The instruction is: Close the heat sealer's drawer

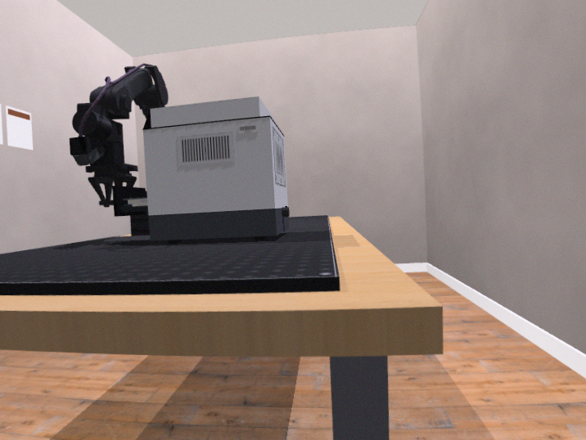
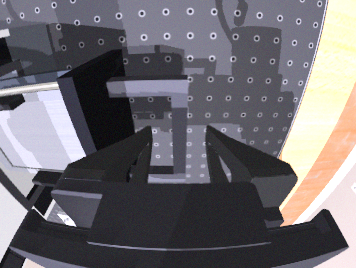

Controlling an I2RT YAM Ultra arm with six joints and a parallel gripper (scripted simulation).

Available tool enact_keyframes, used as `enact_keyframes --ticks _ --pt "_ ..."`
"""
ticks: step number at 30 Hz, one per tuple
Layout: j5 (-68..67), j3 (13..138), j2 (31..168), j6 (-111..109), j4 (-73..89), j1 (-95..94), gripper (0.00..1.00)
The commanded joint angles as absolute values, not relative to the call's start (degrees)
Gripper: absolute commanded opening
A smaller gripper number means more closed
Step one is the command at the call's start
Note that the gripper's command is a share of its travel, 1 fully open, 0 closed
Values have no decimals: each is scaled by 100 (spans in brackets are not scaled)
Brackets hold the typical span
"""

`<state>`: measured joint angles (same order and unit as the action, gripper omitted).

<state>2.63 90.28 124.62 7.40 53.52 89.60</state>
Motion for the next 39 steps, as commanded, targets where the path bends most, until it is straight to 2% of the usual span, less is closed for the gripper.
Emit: enact_keyframes --ticks 1,39 --pt "307 9215 12529 774 5432 8917 45" --pt "310 9838 11958 686 6415 9042 45"
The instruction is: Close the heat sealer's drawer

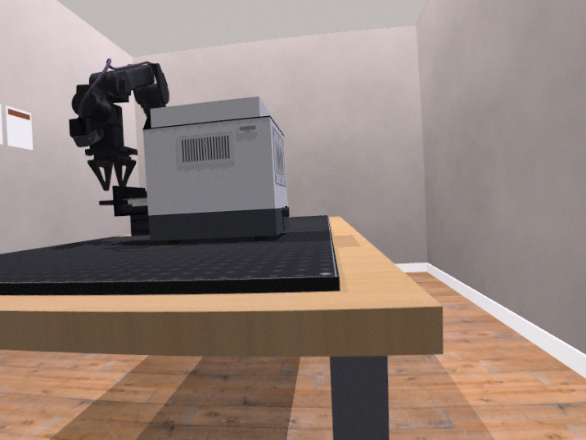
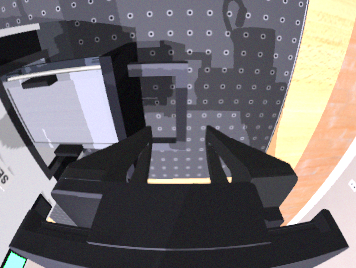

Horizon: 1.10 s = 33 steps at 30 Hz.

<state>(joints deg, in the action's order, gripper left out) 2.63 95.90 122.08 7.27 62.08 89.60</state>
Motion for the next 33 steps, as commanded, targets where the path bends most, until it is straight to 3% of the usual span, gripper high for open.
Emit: enact_keyframes --ticks 1,33 --pt "310 9863 11950 685 6449 9043 45" --pt "311 9989 11925 684 6605 9049 45"
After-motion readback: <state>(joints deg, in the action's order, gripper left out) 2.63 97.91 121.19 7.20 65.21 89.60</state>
